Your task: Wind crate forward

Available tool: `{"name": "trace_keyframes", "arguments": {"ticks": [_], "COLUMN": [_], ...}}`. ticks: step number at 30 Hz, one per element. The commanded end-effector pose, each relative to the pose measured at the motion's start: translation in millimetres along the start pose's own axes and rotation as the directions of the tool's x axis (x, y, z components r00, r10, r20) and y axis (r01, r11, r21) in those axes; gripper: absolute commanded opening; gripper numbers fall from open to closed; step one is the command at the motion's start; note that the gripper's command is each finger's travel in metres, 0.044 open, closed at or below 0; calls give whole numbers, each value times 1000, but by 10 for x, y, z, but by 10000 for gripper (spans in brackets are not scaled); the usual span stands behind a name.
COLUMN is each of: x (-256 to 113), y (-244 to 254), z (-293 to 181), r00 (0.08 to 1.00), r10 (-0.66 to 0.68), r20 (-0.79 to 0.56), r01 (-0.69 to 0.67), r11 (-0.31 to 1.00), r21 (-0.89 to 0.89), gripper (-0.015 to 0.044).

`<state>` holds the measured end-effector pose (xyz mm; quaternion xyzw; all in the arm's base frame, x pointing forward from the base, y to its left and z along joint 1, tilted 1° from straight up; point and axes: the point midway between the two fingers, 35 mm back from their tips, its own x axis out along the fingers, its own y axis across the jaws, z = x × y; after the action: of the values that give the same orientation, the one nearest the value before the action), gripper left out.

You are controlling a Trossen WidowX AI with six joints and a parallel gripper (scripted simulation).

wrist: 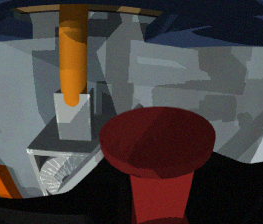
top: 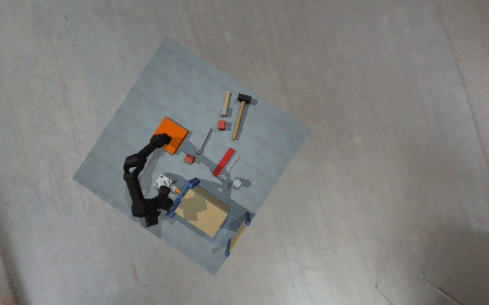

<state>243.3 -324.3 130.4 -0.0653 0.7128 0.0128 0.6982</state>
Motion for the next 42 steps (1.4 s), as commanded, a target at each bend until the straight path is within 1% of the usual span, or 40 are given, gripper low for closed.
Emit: {"name": "trace_keyframes", "arguments": {"ticks": [1, 42], "x": [-30, -35], "y": [231, 352], "z": [184, 242], "r00": [999, 999], "r10": [41, 42], "r20": [27, 27], "r01": [-40, -41], "r11": [998, 998], "r21": [-40, -40], "gripper": [0, 0]}}
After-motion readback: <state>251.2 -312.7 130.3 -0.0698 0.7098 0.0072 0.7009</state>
